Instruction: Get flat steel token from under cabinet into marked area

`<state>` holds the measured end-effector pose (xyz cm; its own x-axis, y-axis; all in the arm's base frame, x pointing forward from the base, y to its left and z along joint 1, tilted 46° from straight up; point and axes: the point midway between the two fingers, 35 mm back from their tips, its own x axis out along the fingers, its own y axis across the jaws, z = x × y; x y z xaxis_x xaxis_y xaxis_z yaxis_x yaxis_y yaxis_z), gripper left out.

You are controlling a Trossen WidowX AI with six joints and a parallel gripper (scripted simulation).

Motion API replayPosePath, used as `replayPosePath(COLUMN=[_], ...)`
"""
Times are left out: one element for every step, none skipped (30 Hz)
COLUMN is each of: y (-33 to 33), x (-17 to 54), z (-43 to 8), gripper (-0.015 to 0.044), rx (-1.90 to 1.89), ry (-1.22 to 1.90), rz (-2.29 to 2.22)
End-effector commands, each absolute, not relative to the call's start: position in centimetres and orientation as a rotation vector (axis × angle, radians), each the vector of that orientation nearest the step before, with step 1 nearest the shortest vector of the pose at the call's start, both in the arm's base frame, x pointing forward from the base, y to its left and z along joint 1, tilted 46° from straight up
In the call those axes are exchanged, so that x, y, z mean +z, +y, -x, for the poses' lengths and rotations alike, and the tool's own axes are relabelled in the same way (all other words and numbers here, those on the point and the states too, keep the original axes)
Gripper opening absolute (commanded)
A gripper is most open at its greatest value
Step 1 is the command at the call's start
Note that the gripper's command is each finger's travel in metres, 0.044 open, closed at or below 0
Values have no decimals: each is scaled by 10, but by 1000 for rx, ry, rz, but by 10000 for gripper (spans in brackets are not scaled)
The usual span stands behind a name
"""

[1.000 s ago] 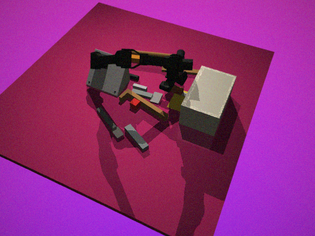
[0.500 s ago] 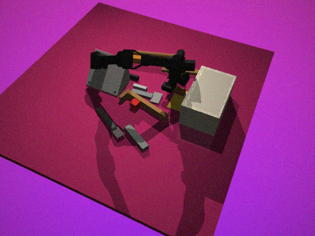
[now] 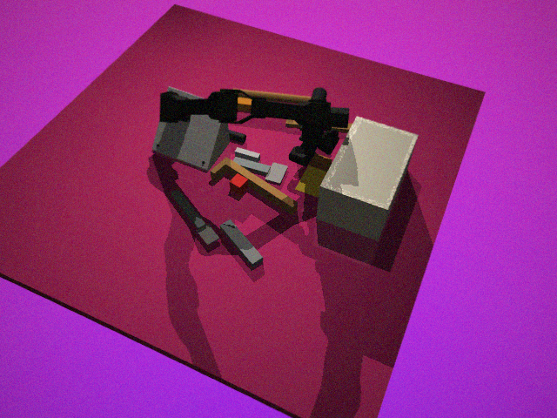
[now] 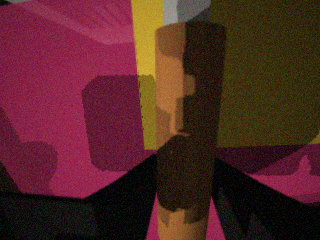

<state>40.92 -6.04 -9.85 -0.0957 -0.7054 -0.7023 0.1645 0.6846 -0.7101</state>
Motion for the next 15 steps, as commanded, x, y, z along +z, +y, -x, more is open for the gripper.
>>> replayPosePath(y=[-63,-64,-65,-66,-67,-69,-70,-71,-71,-72,-72,-73,-74,-74,-75], x=[-97,-96,-95,-95,-93,-93,-92,-91,-91,-90,-90,-89,-88,-88,-87], z=[-412,-412,-412,-411,-411,-411,-411,-410,-410,-410,-410,-410,-410,-410,-409], gripper=[0,0,0,0,0,0,0,0,0,0,0,0,0,0,0], rx=[-772,-772,-772,-772,-773,-773,-773,-773,-773,-773,-773,-773,-773,-773,-773], ry=[1498,1498,1498,1498,1498,1498,1498,1498,1498,1498,1498,1498,1498,1498,1498], rz=[471,471,471,471,471,471,471,471,471,471,471,471,471,472,472])
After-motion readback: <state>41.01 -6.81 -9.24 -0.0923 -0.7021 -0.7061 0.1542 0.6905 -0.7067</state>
